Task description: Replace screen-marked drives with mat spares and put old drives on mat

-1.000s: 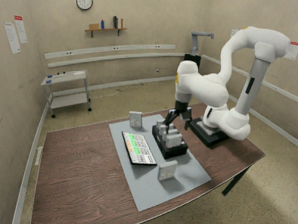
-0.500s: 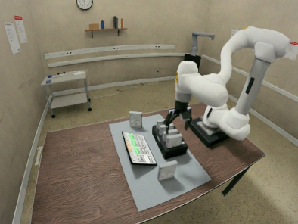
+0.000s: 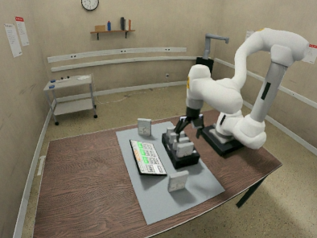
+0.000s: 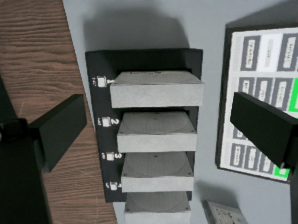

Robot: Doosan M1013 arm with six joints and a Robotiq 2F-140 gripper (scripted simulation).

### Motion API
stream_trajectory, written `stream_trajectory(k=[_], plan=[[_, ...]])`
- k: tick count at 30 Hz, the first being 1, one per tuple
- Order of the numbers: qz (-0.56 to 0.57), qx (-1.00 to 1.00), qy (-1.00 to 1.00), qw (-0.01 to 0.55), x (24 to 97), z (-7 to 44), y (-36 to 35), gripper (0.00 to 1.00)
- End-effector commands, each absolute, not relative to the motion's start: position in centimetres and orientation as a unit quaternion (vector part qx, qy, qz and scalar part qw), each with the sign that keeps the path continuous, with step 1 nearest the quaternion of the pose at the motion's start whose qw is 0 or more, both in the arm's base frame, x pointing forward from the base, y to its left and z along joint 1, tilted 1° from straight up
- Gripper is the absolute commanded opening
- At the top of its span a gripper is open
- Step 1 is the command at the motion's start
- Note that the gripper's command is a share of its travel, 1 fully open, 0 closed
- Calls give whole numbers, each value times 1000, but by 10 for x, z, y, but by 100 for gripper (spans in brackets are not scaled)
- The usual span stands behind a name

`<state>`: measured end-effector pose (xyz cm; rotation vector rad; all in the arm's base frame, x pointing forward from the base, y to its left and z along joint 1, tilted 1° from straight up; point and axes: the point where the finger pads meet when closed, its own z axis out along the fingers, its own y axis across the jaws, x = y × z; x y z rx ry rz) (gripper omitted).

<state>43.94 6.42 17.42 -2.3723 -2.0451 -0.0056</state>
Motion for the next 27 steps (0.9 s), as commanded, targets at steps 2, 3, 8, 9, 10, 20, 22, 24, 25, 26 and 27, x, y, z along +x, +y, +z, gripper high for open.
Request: stream_trajectory(k=[2,3,8,9,10,20,22,24,25,26,27], plan=[[-2,-756,-654,5,440,173,64,89],[-2,-756,-654,5,440,173,64,89],[-2,-755,-656,5,440,172,64,89],[-2,-755,-656,5,440,171,64,89],[-2,-755,-656,5,440,171,64,89],[-2,-755,-656,5,440,165,64,89],[-2,-755,-656,5,440,164,64,89],[-2,-755,-656,5,440,163,64,89],[-2,-755,-656,5,440,162,64,89],[-2,-755,-656,5,440,161,64,89],[-2,-755,-656,5,440,161,64,89]])
